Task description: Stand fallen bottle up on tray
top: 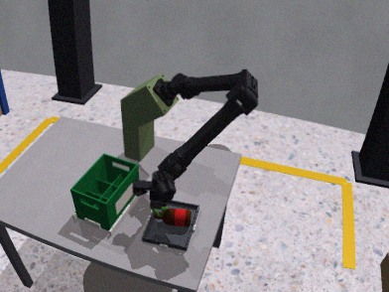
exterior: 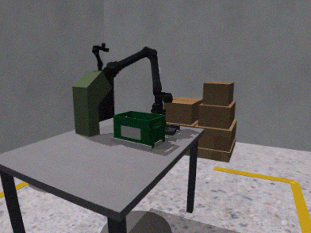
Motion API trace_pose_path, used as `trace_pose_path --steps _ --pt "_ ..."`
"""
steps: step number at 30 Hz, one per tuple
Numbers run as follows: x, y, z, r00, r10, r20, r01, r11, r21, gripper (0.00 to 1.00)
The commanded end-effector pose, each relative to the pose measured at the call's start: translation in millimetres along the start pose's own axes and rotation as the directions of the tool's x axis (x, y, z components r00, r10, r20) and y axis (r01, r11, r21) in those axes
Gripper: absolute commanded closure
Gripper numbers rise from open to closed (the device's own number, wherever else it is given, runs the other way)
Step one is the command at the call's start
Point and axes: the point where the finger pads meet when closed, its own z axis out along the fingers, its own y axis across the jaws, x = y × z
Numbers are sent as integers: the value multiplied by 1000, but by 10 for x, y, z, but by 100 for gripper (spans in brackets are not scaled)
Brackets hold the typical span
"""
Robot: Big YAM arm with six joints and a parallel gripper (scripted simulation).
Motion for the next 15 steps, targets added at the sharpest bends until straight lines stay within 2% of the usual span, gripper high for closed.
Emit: trace_pose_path --steps 1,15 --pt "55 23 -1 1000 -2 -2 2 1000 -4 39" --pt "28 -26 113 1000 -1 -3 1 1000 7 39"
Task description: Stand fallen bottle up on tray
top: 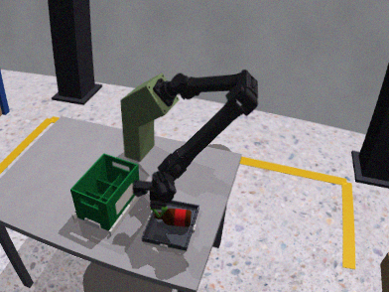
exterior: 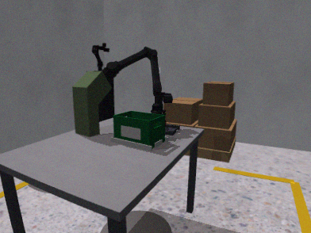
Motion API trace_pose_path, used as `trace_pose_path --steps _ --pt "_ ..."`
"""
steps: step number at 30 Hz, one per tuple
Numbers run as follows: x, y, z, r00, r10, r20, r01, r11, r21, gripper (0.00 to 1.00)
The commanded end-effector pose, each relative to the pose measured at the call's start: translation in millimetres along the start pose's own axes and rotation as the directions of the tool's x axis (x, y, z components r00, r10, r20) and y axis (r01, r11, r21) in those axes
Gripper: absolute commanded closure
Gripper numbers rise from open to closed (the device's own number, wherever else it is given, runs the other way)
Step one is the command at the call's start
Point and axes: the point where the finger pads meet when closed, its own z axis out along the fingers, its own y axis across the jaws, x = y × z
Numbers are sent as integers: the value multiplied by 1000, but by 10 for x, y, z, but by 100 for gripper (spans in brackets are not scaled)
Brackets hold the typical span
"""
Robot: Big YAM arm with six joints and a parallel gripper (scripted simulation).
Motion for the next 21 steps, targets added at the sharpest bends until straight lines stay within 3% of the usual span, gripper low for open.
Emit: trace_pose_path --steps 1,3,6,19,20,21 --pt "30 -25 87 1000 -3 -4 3 1000 6 39" --pt "76 45 18 1000 -13 -7 13 1000 -12 39" --pt "30 -18 119 1000 -4 -4 4 1000 5 39" --pt "41 -11 233 1000 -5 -5 5 1000 3 39" --pt "78 51 168 1000 -11 -8 11 1000 -14 39" --pt "55 5 239 1000 -8 -5 8 1000 -1 39"
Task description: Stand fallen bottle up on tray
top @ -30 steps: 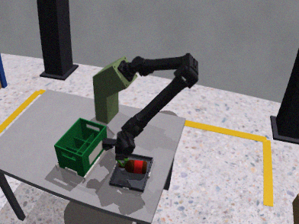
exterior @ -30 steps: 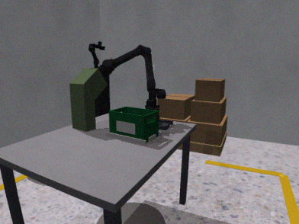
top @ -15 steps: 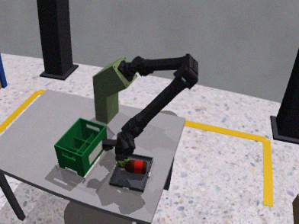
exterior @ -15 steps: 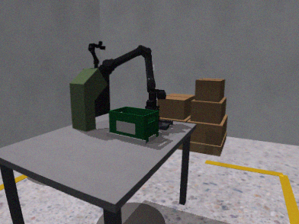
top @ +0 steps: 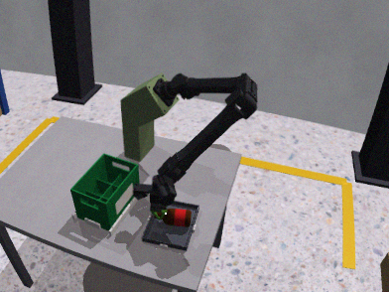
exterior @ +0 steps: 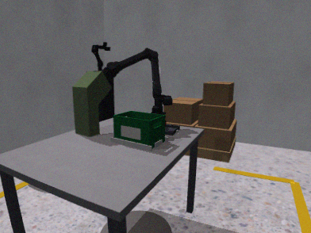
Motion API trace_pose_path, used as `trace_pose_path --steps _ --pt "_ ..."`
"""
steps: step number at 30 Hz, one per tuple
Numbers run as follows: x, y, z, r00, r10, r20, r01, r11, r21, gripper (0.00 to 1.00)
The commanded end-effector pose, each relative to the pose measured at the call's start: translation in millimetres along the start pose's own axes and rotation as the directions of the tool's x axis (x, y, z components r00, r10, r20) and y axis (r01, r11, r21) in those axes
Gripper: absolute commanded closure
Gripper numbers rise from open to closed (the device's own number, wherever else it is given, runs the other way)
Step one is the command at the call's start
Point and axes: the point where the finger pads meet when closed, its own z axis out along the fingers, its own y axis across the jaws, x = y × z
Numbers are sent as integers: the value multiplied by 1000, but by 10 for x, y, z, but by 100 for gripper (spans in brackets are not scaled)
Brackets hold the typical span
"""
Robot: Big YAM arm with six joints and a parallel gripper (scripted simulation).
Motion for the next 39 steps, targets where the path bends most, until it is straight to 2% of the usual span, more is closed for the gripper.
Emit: trace_pose_path --steps 1,12,16,21,25,39 --pt "32 -8 103 1000 -3 -4 3 1000 2 39" --pt "76 21 194 1000 -10 -9 10 1000 -4 39" --pt "-8 19 179 1000 5 -2 -5 1000 -8 39" --pt "28 -24 260 1000 -2 -5 2 1000 4 39" --pt "61 37 223 1000 -10 -8 10 1000 -9 39" --pt "28 -2 232 1000 -2 -4 2 1000 -1 39"
